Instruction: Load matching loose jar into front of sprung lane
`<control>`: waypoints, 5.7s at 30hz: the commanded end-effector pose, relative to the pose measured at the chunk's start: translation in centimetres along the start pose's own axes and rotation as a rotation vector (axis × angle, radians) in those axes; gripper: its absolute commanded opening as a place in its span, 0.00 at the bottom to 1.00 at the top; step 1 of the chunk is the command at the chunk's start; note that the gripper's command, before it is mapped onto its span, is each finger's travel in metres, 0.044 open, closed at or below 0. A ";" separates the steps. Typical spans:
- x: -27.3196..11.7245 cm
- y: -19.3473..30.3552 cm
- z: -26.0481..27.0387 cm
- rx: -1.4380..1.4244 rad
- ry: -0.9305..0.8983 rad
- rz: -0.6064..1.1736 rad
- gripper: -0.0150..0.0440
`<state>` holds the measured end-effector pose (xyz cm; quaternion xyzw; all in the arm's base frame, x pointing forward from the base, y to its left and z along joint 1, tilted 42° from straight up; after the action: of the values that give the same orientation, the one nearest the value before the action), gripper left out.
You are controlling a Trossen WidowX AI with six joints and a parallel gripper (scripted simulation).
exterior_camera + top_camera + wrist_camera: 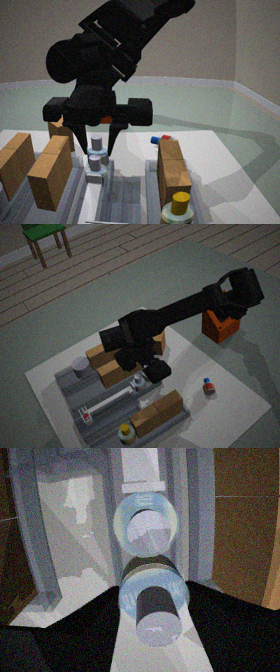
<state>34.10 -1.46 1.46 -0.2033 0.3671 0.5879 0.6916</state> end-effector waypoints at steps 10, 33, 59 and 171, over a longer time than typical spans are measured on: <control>0.0 -0.8 0.4 -0.015 -0.008 -0.025 0.25; 0.9 -0.8 0.4 -0.015 -0.008 -0.025 0.25; 1.8 -0.6 0.3 -0.015 -0.009 -0.025 0.25; 2.1 0.7 0.0 -0.015 -0.009 -0.024 0.74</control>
<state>33.51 0.03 -0.05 -0.2094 0.3590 0.5817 0.6992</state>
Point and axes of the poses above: the point midway between the two fingers, 35 mm back from their tips, its own x axis out along the fingers, its own z axis across the jaws, y = z × x, the point moved 1 cm from there along -x, back along the fingers, and after that the axes turned 8 degrees about x, right-handed, at the moved point
